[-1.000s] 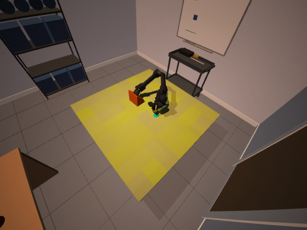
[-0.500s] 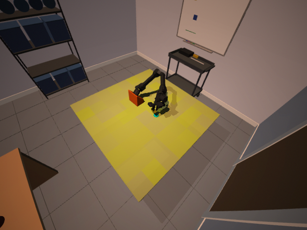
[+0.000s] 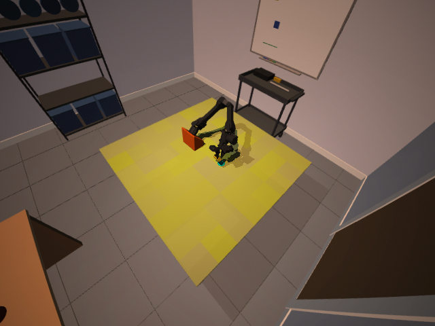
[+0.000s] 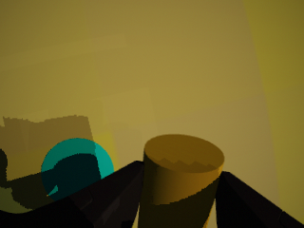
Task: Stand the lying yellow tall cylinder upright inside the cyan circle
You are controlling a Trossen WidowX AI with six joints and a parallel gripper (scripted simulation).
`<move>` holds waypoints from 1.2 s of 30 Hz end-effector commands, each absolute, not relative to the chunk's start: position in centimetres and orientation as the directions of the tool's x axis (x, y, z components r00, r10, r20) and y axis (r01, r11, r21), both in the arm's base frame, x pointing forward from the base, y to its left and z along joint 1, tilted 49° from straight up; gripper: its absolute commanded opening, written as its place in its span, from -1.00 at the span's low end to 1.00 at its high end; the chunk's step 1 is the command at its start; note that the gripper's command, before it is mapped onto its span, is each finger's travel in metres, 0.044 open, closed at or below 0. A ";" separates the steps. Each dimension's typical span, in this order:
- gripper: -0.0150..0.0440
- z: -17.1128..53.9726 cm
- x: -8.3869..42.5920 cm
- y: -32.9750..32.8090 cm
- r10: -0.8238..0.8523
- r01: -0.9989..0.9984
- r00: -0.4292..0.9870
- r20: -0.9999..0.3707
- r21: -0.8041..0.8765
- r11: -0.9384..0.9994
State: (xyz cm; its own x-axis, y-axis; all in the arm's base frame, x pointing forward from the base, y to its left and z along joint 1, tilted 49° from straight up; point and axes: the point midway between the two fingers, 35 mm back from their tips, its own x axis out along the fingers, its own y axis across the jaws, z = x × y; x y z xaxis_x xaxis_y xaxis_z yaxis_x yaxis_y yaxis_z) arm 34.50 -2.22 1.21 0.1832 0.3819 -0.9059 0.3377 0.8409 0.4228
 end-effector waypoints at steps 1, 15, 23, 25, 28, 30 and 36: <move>-0.14 0.9 34.4 -2.1 0.360 0.343 0.194 -0.912 0.407 0.846; -0.14 0.5 34.6 -2.1 0.296 0.353 0.254 -0.921 0.373 0.858; -0.14 0.3 34.7 -2.0 0.260 0.361 0.291 -0.921 0.357 0.862; -0.14 0.3 34.7 -2.0 0.251 0.363 0.300 -0.920 0.354 0.862; -0.14 0.2 34.8 -2.0 0.238 0.366 0.314 -0.919 0.349 0.862; -0.14 0.2 34.8 -2.0 0.230 0.369 0.324 -0.918 0.346 0.863; -0.14 0.2 34.9 -1.9 0.205 0.376 0.352 -0.913 0.339 0.862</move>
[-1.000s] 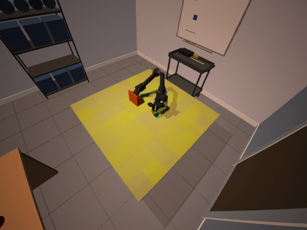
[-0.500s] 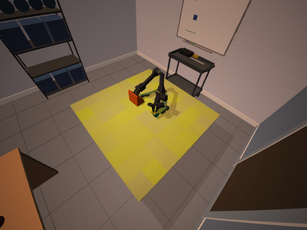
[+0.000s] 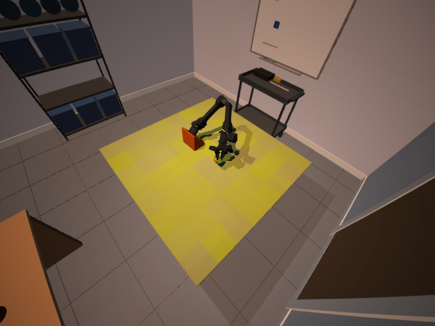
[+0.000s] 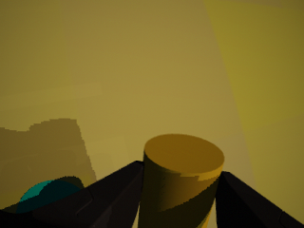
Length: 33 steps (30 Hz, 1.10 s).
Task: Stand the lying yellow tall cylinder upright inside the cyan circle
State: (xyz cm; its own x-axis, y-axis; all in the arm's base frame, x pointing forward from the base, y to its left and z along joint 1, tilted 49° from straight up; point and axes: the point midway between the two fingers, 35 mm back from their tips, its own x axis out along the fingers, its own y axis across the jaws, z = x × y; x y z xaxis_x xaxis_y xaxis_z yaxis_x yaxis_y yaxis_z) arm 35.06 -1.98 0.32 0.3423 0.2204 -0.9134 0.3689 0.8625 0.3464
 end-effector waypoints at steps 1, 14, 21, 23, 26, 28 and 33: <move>-0.14 0.2 34.9 -1.9 0.201 0.378 0.357 -0.912 0.337 0.862; -0.14 0.2 35.0 -1.8 0.149 0.396 0.420 -0.895 0.328 0.858; -0.14 0.2 35.1 -1.8 0.122 0.406 0.455 -0.882 0.327 0.854; -0.14 0.2 35.1 -1.7 0.114 0.409 0.465 -0.878 0.327 0.852; -0.14 0.3 35.1 -1.7 0.103 0.413 0.479 -0.872 0.328 0.850; -0.14 0.3 35.1 -1.7 0.096 0.416 0.489 -0.867 0.329 0.848; -0.14 0.4 35.1 -1.7 0.078 0.423 0.514 -0.854 0.331 0.843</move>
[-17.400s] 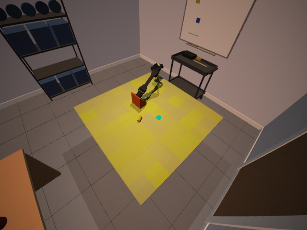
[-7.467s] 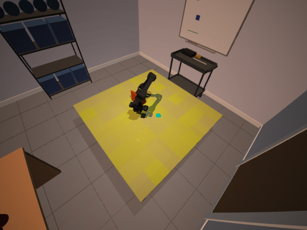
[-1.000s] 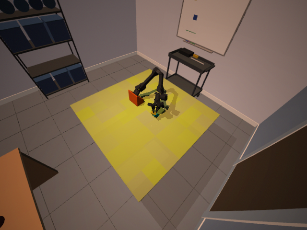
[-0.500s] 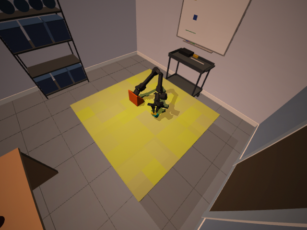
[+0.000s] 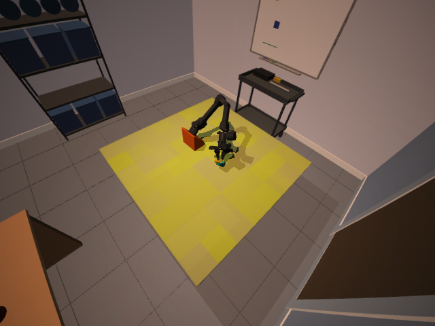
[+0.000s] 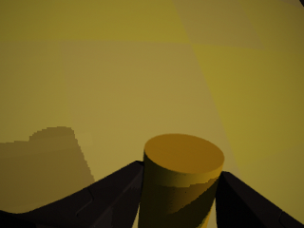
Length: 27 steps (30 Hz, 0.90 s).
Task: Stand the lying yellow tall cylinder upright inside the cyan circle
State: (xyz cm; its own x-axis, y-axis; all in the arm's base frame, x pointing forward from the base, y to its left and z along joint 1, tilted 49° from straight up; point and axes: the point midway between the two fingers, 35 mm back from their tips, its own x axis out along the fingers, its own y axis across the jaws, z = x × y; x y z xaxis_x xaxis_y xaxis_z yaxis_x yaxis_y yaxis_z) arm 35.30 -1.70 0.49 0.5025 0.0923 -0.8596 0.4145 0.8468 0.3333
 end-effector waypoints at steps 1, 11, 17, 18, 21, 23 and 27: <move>-0.14 0.5 35.1 -1.7 0.075 0.424 0.519 -0.852 0.332 0.842; -0.14 0.7 35.0 -1.6 0.041 0.438 0.567 -0.823 0.343 0.831; -0.14 0.9 35.0 -1.5 0.022 0.445 0.595 -0.804 0.352 0.823; -0.14 0.9 35.0 -1.5 0.019 0.447 0.599 -0.800 0.354 0.822; -0.14 1.1 34.9 -1.5 0.010 0.450 0.613 -0.790 0.359 0.817; -0.14 1.1 34.9 -1.5 0.003 0.452 0.623 -0.783 0.363 0.814; -0.14 1.3 34.8 -1.4 -0.008 0.456 0.641 -0.768 0.372 0.808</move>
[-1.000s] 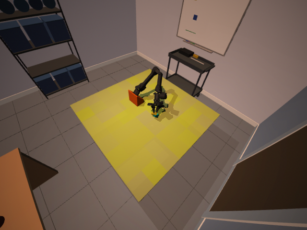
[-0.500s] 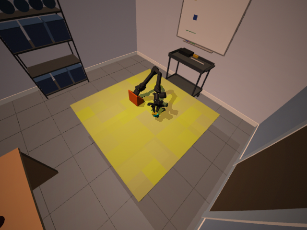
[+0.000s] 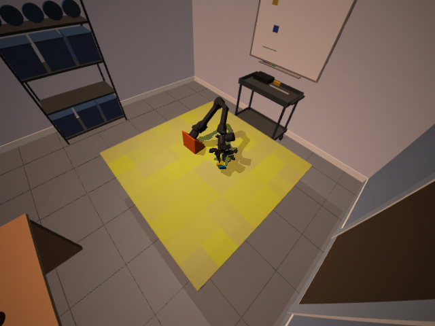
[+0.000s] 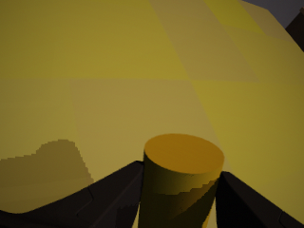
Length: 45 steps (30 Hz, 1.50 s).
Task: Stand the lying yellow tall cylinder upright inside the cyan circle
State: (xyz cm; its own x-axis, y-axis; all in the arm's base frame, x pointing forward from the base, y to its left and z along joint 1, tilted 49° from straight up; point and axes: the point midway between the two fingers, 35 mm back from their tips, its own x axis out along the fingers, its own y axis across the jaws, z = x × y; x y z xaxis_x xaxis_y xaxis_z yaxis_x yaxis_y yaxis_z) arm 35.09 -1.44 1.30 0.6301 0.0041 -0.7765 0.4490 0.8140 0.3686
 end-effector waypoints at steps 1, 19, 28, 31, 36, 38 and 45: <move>-0.14 1.3 34.8 -1.4 -0.011 0.457 0.645 -0.764 0.374 0.807; -0.14 2.2 34.4 -1.3 -0.061 0.470 0.722 -0.689 0.424 0.774; -0.14 2.8 34.0 -1.2 -0.084 0.472 0.758 -0.647 0.455 0.756; -0.14 2.9 33.9 -1.2 -0.091 0.472 0.769 -0.633 0.465 0.749; -0.14 3.3 33.7 -1.1 -0.103 0.471 0.787 -0.608 0.484 0.737; -0.14 3.4 33.6 -1.1 -0.107 0.470 0.794 -0.598 0.492 0.733; -0.14 3.9 33.2 -1.1 -0.123 0.466 0.818 -0.562 0.521 0.715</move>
